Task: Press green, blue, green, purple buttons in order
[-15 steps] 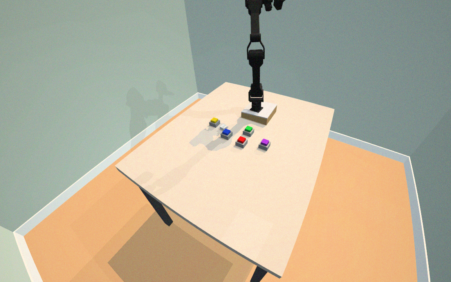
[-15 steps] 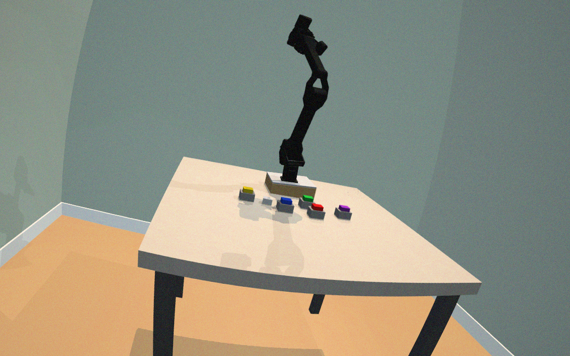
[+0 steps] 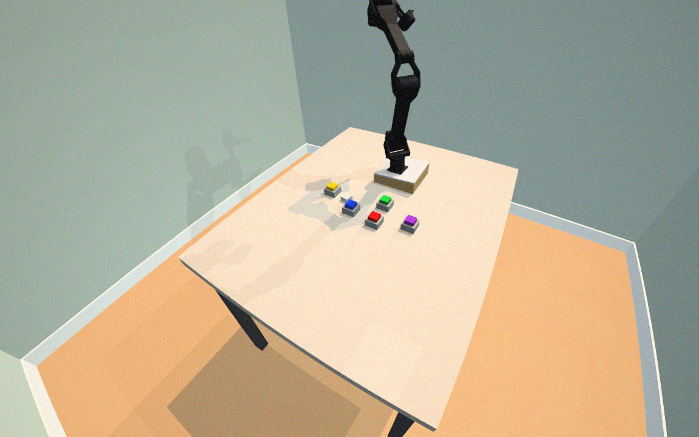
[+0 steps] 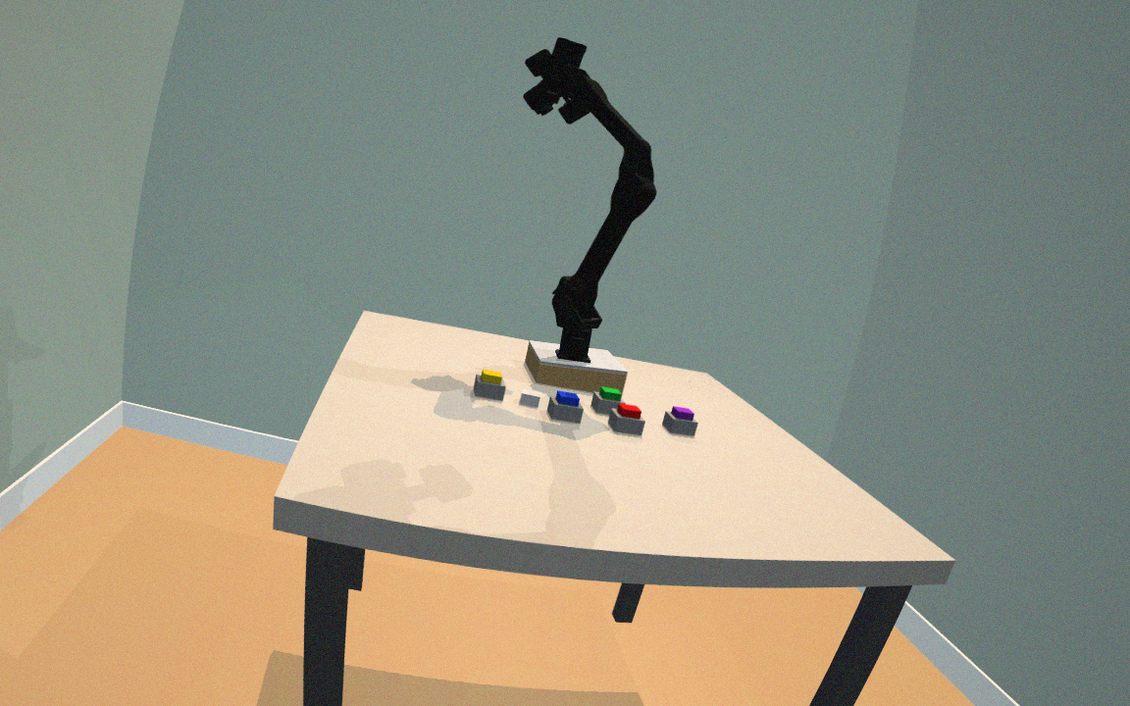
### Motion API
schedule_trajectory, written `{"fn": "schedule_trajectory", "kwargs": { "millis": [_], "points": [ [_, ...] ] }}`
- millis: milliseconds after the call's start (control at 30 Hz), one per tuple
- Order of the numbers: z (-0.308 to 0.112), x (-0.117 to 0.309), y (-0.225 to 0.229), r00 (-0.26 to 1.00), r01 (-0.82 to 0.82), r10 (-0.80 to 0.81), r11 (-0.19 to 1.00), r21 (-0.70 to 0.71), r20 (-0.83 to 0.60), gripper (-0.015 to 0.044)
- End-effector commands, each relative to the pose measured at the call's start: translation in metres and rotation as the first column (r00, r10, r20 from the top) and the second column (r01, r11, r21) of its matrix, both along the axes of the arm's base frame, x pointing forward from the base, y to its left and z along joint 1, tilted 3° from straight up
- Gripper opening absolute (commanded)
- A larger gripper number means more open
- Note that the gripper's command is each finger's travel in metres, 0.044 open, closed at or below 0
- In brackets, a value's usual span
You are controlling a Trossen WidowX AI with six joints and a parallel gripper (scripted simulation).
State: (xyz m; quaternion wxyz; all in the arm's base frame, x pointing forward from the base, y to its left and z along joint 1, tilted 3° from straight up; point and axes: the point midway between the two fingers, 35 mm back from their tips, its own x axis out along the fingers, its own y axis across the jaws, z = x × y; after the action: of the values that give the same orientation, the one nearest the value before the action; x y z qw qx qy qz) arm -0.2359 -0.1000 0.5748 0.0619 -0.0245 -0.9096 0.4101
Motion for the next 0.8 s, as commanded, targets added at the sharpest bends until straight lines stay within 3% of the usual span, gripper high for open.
{"fn": "schedule_trajectory", "kwargs": {
  "millis": [0, 200, 400, 767],
  "points": [
    [-0.030, 0.019, -0.071, 0.957, -0.279, 0.286, 0.954, -0.105, 0.055, 0.0400],
    [-0.074, 0.071, -0.148, 0.793, -0.550, 0.592, 0.797, -0.249, 0.146, 0.0400],
    [-0.121, 0.147, -0.200, 0.546, -0.695, 0.800, 0.599, -0.397, 0.249, 0.0400],
    [-0.212, 0.308, -0.214, 0.032, -0.702, 0.889, 0.346, -0.623, 0.457, 0.0400]
  ]
}}
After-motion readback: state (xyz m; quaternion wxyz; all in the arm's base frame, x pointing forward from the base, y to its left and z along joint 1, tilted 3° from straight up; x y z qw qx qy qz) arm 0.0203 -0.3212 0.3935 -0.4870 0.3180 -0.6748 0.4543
